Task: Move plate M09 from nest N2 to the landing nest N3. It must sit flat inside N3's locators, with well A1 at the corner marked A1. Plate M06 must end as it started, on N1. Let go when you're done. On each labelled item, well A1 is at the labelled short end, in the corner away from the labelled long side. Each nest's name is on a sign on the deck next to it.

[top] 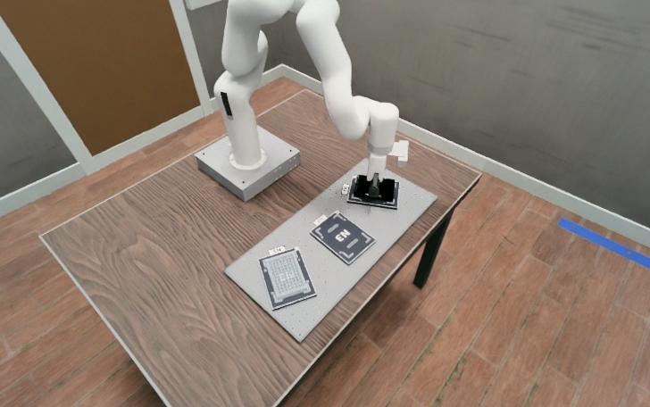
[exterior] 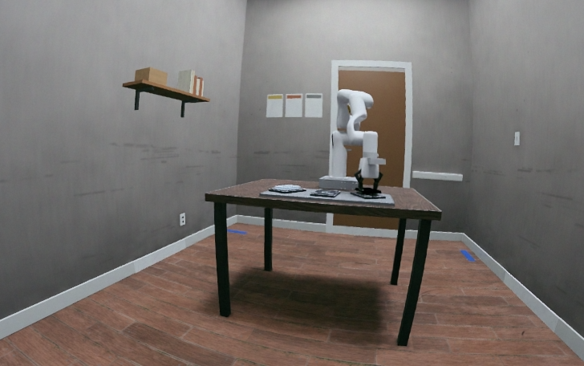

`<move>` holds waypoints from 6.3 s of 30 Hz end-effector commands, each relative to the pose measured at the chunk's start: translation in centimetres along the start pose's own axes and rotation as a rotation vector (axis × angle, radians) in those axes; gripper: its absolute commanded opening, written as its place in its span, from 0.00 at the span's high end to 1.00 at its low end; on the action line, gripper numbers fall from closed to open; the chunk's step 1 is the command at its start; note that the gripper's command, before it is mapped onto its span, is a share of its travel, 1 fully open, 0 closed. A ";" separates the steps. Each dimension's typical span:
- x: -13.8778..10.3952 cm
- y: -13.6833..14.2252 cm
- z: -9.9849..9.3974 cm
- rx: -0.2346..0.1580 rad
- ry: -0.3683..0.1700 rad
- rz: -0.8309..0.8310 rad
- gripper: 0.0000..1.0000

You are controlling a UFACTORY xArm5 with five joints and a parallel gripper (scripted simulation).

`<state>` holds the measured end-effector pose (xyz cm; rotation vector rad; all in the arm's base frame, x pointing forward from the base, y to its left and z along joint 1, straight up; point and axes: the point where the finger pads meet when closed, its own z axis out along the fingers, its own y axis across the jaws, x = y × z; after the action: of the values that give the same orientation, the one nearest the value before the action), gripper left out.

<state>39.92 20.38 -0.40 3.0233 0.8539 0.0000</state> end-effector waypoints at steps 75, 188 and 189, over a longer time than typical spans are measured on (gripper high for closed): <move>0.1 0.0 -9.1 -0.002 0.004 0.000 1.00; -7.1 20.5 -4.8 -0.003 0.004 0.595 1.00; -7.1 20.5 -4.6 -0.003 0.004 0.595 1.00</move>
<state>44.44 -0.82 4.49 3.1408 -0.0694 -0.0009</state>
